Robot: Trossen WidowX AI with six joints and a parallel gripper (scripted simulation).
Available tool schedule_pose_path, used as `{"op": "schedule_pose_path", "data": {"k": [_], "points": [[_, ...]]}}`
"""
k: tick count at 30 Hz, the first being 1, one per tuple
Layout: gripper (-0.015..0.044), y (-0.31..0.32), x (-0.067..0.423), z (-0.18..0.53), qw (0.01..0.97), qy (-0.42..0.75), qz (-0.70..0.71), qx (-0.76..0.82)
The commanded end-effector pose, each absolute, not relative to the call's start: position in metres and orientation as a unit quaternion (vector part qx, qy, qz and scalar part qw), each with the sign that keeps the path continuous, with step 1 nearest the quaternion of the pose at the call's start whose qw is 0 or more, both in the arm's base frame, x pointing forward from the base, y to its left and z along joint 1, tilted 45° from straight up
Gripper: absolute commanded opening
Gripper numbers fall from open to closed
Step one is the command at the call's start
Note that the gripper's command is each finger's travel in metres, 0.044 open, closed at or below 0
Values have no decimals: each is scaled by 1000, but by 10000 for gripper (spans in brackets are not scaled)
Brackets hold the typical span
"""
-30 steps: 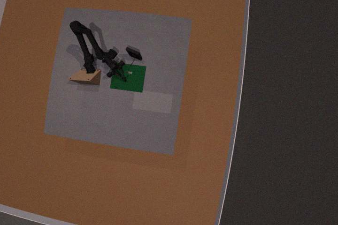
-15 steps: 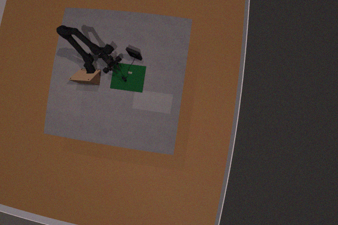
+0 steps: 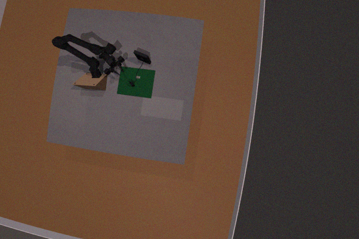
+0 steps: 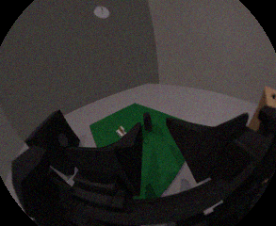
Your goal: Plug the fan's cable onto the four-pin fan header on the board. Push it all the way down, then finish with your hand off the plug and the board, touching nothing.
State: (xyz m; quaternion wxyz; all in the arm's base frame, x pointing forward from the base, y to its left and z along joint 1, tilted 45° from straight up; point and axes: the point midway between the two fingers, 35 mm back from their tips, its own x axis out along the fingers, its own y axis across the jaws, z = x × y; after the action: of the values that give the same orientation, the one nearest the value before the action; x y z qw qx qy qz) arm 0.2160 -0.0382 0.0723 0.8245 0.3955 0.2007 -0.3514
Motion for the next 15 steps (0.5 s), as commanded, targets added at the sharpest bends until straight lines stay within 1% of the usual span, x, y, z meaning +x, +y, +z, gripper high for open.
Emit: {"op": "schedule_pose_path", "data": {"k": [1,8,9,15], "points": [[245,-39,215,73,824,228,-354,380],[429,-43,215,66,810,327,-356,332],[440,-43,215,65,807,341,-355,326],[440,-45,214,61,784,421,-343,300]]}}
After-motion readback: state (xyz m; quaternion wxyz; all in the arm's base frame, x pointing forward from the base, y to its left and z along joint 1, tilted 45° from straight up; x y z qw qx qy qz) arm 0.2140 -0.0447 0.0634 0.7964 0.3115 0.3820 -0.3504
